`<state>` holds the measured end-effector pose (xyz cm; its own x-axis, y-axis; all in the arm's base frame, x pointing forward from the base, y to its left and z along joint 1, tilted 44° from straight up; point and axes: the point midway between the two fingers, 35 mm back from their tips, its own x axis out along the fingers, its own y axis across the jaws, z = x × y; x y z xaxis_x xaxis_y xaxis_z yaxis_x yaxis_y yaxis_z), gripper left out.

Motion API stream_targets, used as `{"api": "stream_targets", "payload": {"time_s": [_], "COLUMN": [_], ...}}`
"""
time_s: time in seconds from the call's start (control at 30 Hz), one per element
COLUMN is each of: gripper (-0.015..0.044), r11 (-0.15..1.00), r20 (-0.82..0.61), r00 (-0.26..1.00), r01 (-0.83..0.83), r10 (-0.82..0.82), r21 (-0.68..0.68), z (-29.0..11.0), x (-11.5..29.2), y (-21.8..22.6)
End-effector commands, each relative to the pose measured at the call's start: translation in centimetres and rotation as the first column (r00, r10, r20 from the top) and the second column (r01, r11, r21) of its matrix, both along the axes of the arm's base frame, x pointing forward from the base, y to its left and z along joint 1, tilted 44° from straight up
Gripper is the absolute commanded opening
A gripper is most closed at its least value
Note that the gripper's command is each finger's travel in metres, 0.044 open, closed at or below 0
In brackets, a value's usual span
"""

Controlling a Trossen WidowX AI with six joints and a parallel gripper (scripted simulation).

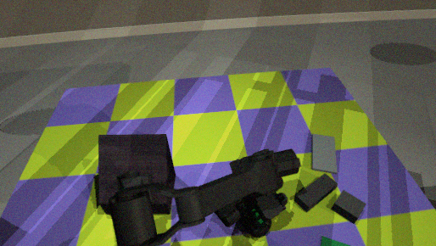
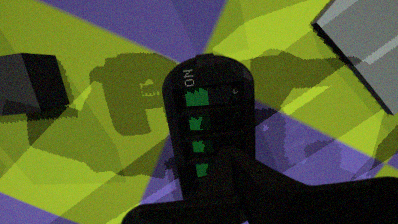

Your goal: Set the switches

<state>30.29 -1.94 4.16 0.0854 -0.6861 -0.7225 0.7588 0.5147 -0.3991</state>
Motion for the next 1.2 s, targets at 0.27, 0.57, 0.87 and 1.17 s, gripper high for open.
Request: {"api": "stream_targets", "payload": {"time_s": [0.27,0.57,0.87,1.17], "gripper": [0.0,0.0,0.0,0.0], "r11": [1.0,1.0,1.0,1.0], "r20": [-0.008,-0.008,-0.008,-0.009], "r00": [1.0,1.0,1.0,1.0], "r01": [-0.002,-0.002,-0.003,-0.002], "r10": [0.002,0.002,0.003,0.002], "r21": [-0.008,-0.008,-0.003,-0.006], "z": [-1.0,-1.0,0.6,2.1], "x": [-0.1,-0.1,-0.2,-0.4], "y": [-1.1,-1.1,0.6,2.2]}}
